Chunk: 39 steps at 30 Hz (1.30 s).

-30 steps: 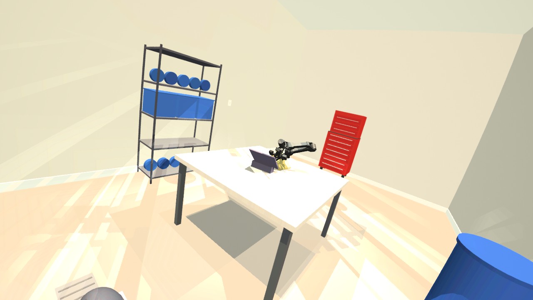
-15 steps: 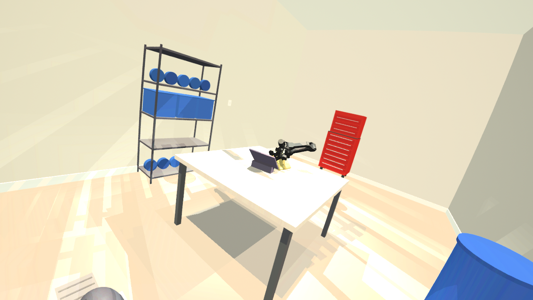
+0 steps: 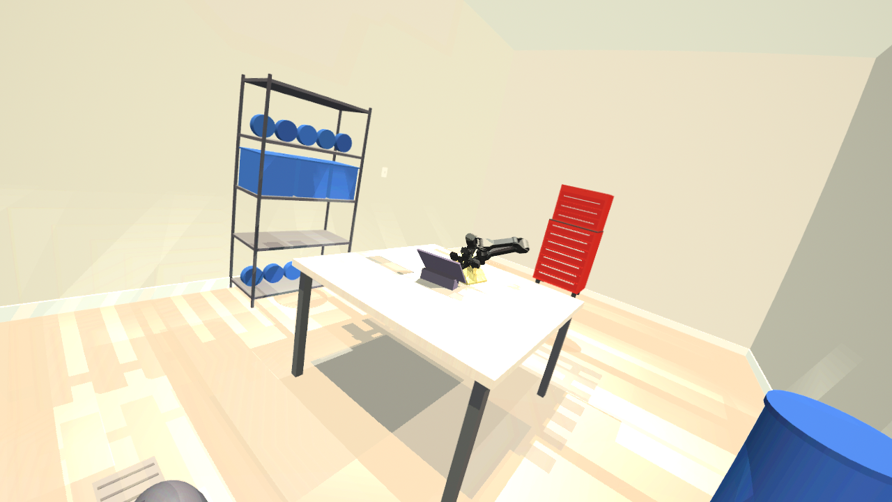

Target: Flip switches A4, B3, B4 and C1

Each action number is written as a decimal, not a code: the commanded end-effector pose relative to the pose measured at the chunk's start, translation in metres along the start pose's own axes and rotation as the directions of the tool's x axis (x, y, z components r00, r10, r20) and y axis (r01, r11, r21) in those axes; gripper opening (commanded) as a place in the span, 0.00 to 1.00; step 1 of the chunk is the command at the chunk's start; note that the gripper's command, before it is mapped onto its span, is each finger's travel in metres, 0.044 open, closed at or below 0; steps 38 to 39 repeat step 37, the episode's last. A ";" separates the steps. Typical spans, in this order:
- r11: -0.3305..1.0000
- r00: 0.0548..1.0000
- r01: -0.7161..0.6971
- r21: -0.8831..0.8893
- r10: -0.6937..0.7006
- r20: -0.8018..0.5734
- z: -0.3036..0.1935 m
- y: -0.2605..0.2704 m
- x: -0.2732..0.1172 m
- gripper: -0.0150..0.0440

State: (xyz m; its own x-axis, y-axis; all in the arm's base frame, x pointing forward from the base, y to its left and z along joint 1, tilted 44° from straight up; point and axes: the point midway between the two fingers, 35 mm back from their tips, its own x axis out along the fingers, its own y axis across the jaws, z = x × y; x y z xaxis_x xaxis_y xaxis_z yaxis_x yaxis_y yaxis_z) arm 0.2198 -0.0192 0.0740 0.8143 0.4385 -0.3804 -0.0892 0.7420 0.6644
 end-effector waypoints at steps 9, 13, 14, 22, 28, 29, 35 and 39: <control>0.999 0.998 0.041 -0.007 -0.041 -0.048 -0.005 -0.013 -0.018 0.25; 0.999 0.997 0.036 -0.002 -0.036 -0.064 -0.007 -0.012 -0.042 0.25; 1.000 0.998 0.029 0.000 -0.029 -0.059 -0.005 -0.010 -0.048 0.25; 1.000 1.000 0.006 0.006 -0.006 -0.030 0.001 -0.002 -0.064 0.25; 1.000 1.000 0.007 0.005 -0.007 -0.030 0.008 -0.011 -0.066 0.25; 1.000 1.000 0.007 0.005 -0.007 -0.030 0.012 -0.017 -0.067 0.25; 1.000 1.000 0.008 0.001 -0.008 -0.030 0.029 -0.062 -0.070 0.25; 1.000 1.000 0.008 0.001 -0.008 -0.030 0.030 -0.067 -0.070 0.25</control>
